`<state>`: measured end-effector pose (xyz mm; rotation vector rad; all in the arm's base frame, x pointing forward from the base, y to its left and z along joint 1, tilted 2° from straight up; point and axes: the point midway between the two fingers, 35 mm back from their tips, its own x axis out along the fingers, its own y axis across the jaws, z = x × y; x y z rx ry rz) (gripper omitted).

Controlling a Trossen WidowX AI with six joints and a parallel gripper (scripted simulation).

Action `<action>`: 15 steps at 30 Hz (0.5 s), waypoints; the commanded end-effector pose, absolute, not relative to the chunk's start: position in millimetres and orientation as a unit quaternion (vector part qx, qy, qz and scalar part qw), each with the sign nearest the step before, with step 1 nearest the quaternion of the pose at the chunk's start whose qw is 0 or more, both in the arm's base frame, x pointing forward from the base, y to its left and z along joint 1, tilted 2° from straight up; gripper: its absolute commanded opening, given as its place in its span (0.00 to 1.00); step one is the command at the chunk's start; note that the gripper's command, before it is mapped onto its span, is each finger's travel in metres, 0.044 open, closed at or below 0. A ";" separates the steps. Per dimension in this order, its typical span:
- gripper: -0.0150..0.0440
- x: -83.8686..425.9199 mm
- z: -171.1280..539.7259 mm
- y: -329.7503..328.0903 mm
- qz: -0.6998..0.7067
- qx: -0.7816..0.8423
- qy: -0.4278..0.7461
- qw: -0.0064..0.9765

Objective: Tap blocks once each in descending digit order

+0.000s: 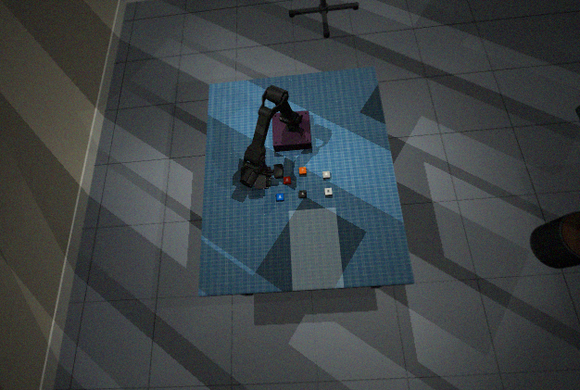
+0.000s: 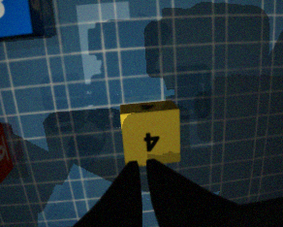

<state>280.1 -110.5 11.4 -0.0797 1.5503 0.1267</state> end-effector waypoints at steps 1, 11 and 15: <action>0.29 281.2 20.8 -111.8 0.057 -0.038 0.698 0.712; 0.29 279.7 99.4 -113.9 0.057 -0.038 0.698 0.713; 0.29 285.1 99.9 -106.0 0.057 -0.038 0.698 0.713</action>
